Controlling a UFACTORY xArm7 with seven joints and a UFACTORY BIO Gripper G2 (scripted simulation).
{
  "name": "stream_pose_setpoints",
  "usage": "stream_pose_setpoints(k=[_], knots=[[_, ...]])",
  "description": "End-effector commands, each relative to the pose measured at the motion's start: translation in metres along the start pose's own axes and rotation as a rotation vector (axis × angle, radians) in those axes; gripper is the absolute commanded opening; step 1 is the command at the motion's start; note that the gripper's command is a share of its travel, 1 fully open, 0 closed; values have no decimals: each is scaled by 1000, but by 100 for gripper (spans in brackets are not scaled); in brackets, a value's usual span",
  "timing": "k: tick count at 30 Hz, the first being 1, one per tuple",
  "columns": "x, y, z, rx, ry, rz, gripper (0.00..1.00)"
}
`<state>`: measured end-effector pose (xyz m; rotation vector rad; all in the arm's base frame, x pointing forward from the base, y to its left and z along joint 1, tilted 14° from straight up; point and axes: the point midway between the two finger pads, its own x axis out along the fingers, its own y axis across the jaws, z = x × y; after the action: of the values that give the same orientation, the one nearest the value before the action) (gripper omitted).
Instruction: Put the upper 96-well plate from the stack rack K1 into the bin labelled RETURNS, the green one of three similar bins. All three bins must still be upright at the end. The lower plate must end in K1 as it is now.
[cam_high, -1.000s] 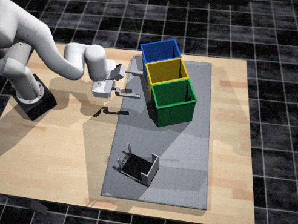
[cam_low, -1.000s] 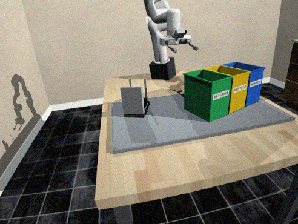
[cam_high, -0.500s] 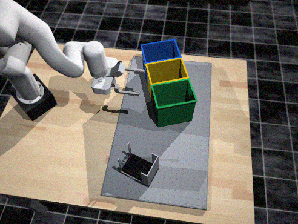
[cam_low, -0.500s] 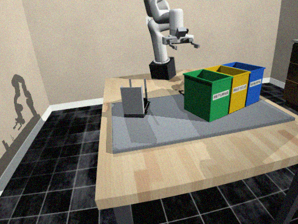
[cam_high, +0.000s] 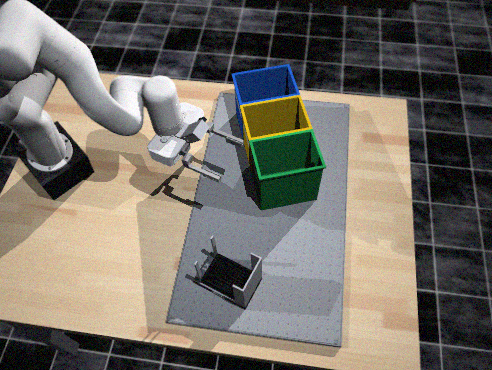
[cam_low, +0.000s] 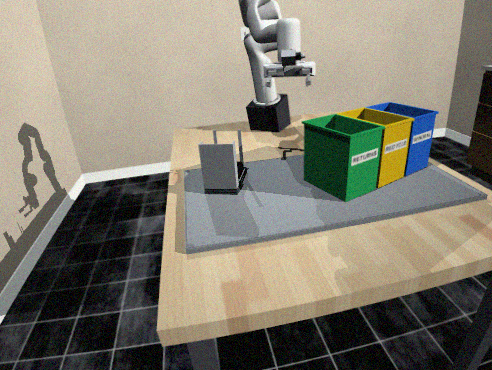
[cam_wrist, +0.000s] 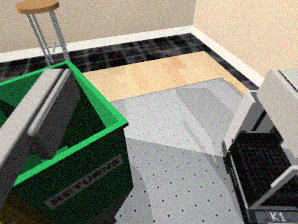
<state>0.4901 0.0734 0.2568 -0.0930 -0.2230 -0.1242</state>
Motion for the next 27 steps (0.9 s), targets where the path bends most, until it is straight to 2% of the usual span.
stream_pose_setpoints(k=[1, 7, 9, 24, 27], knots=[[11, -20, -4, -1, -5, -19, 37], [23, -47, -10, -1, -5, -19, 37], [23, -47, -10, -1, -5, -19, 37], [52, -115, -25, -2, -5, -19, 37], [54, -119, -26, -2, -5, -19, 37]])
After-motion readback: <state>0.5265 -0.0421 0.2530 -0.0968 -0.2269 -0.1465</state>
